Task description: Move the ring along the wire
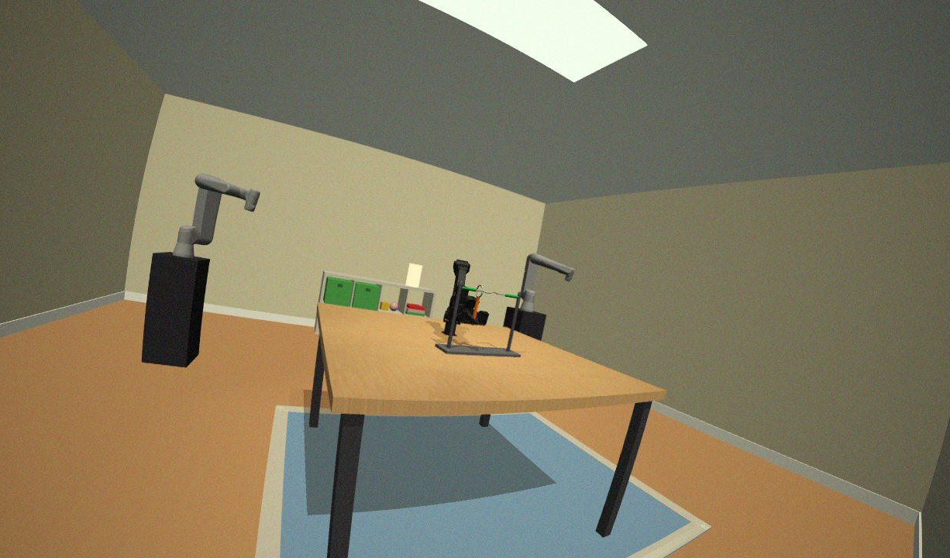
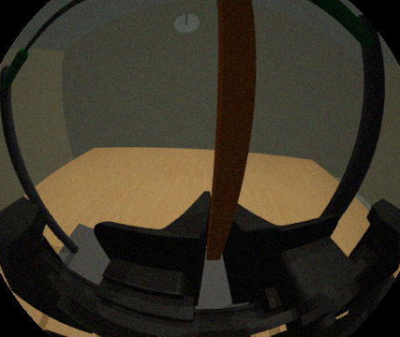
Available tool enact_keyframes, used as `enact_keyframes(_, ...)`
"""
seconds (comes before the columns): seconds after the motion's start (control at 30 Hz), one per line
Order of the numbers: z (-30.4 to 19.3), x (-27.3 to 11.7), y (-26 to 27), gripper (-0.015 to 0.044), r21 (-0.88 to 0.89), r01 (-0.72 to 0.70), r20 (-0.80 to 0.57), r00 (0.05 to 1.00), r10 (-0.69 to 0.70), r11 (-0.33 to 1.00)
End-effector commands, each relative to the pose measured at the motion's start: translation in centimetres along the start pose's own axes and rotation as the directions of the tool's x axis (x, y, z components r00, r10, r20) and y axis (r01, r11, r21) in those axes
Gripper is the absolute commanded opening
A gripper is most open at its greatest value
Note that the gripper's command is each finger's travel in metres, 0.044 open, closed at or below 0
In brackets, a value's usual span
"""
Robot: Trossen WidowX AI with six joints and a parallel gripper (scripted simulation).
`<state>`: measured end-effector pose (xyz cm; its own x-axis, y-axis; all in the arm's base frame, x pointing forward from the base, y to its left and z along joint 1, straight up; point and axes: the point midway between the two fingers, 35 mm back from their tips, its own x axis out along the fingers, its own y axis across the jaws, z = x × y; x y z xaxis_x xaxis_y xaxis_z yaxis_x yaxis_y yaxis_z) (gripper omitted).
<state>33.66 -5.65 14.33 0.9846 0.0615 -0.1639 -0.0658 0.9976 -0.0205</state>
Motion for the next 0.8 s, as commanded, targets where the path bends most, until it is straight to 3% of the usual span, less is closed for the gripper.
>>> enact_keyframes(0.0, 0.1, 0.0, 0.3, -0.015, 0.0, 0.013, 0.002, 1.0, -0.013, 1.0)
enact_keyframes(0.77, 0.1, 0.1, 1.9, -0.015, -0.019, 0.163, 0.002, 0.987, -0.163, 0.986)
